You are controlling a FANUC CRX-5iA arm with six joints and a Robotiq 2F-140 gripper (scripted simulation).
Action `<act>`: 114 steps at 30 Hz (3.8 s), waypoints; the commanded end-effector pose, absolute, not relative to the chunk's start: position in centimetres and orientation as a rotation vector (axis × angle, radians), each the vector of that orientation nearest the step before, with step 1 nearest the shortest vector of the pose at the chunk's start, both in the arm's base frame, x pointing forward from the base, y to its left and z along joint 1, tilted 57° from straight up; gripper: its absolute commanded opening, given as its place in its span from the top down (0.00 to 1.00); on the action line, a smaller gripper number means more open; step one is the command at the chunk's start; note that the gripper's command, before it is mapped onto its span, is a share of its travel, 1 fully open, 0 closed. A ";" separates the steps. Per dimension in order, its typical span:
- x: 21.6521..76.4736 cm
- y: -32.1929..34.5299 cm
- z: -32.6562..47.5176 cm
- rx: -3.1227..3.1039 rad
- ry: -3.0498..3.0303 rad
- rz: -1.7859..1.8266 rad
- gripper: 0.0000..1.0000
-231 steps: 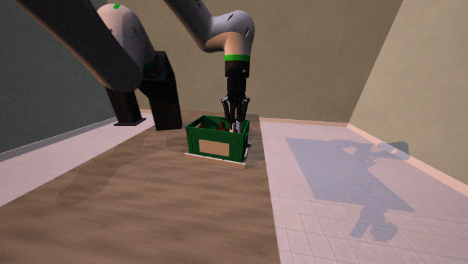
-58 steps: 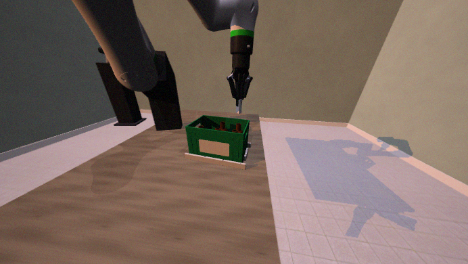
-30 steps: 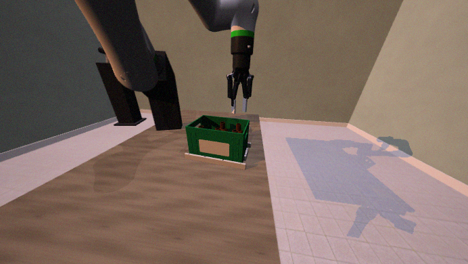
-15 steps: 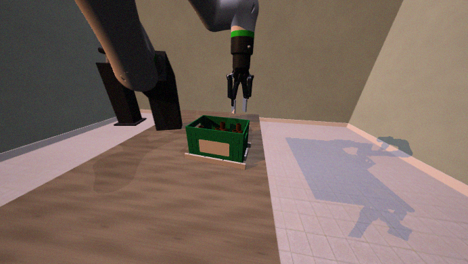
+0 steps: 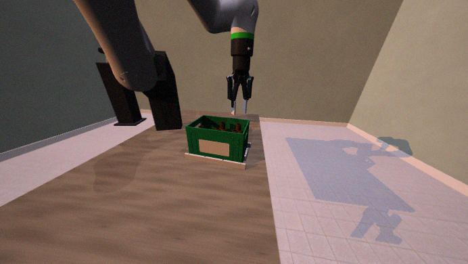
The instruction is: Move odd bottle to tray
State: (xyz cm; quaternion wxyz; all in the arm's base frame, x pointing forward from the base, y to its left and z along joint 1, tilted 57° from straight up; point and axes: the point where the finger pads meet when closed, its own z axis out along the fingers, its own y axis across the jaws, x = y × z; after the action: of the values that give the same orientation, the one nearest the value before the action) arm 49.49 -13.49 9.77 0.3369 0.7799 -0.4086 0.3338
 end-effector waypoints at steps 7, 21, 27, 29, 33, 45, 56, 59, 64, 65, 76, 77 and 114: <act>49.8 -14.3 9.2 2.034 -1.064 0.872 0.56; 50.2 -15.5 8.4 2.034 -1.064 0.872 0.56; 50.4 -16.0 8.0 2.034 -1.064 0.872 0.56; 50.4 -16.1 8.0 2.034 -1.064 0.872 0.56; 50.4 -16.2 7.9 2.034 -1.064 0.872 0.56; 50.5 -16.4 7.7 2.034 -1.064 0.872 0.56; 50.5 -16.4 7.7 2.034 -1.064 0.872 0.56; 50.5 -16.4 7.7 2.034 -1.064 0.872 0.56; 50.5 -16.4 7.7 2.034 -1.064 0.872 0.56; 50.5 -16.4 7.7 2.034 -1.064 0.872 0.56; 50.5 -16.4 7.7 2.034 -1.064 0.872 0.56; 50.5 -16.4 7.7 2.034 -1.064 0.872 0.56; 50.6 -16.4 7.7 2.034 -1.064 0.872 0.56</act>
State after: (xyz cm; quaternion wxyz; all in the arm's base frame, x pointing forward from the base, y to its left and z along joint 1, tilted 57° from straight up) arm 50.52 -16.48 7.69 0.3369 0.7799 -0.4086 0.3338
